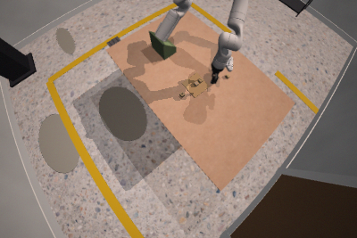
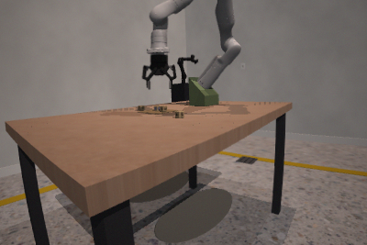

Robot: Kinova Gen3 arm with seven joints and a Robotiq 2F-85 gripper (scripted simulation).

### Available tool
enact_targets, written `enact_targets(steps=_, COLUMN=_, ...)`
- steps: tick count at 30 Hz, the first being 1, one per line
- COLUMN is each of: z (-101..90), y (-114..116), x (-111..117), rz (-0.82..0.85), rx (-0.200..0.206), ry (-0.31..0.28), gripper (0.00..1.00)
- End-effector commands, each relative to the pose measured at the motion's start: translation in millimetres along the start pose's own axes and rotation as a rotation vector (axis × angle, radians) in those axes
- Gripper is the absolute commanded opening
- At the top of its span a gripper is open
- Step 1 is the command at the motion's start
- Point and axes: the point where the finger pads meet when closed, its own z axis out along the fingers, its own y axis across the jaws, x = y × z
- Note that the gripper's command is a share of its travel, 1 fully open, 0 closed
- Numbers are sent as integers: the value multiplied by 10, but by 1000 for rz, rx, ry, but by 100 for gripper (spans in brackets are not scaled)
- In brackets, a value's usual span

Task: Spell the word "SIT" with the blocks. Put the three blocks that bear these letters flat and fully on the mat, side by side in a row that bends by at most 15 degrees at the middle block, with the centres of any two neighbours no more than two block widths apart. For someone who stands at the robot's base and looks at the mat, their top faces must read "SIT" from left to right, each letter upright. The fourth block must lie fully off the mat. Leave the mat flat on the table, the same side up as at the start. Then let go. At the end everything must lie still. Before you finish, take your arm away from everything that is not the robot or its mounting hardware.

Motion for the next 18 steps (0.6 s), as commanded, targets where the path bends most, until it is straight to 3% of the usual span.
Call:
enact_targets(steps=1, z=13, y=-77, x=156, rz=35, rx=-2, ry=-9, gripper=100)
enact_targets(steps=18, z=34, y=-397, x=728, rz=450, rx=1, ry=0, gripper=100)
